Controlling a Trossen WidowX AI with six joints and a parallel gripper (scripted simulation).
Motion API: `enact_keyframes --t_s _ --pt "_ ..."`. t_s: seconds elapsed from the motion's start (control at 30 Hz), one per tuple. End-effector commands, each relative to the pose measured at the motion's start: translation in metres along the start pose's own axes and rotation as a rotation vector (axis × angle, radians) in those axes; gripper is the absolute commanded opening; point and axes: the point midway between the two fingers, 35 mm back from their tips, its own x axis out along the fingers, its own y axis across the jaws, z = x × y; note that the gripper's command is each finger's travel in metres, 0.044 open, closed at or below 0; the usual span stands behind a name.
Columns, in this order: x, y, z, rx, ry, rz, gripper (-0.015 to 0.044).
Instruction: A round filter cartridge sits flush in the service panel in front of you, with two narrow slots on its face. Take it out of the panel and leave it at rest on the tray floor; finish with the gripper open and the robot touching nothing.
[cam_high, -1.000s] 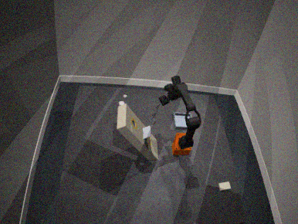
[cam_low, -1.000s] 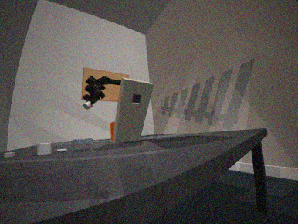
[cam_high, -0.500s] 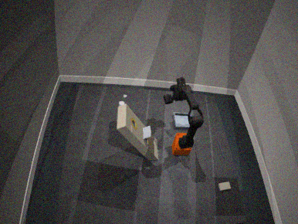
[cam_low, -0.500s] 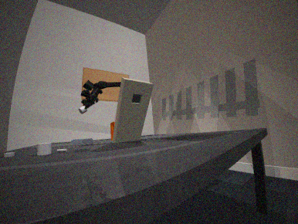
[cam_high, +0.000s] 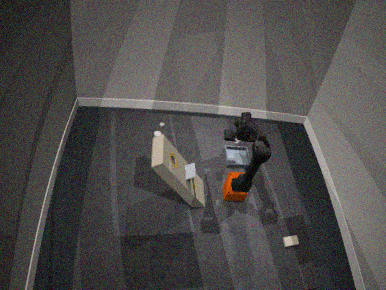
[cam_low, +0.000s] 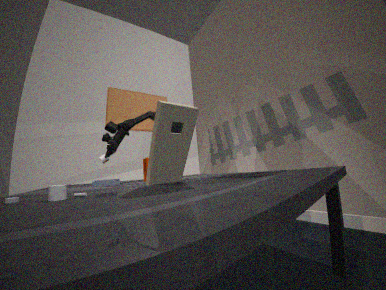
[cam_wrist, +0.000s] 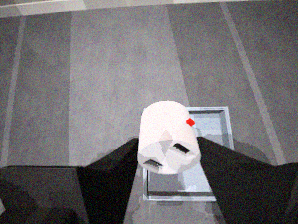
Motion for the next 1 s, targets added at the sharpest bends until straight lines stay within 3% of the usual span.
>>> enact_keyframes --t_s 0.0,0.37,0.77,0.93,0.97 --pt "0.018 -0.023 -0.017 0.093 0.006 -0.054 0.0000" --pt "0.035 -0.040 -0.035 0.166 0.013 -0.097 0.0000" --pt "0.090 -0.041 -0.067 0.167 0.013 -0.098 0.0000" --pt "0.096 -0.040 -0.072 0.167 0.014 -0.098 0.0000" --pt "0.093 -0.039 -0.071 0.172 0.023 -0.094 0.0026"
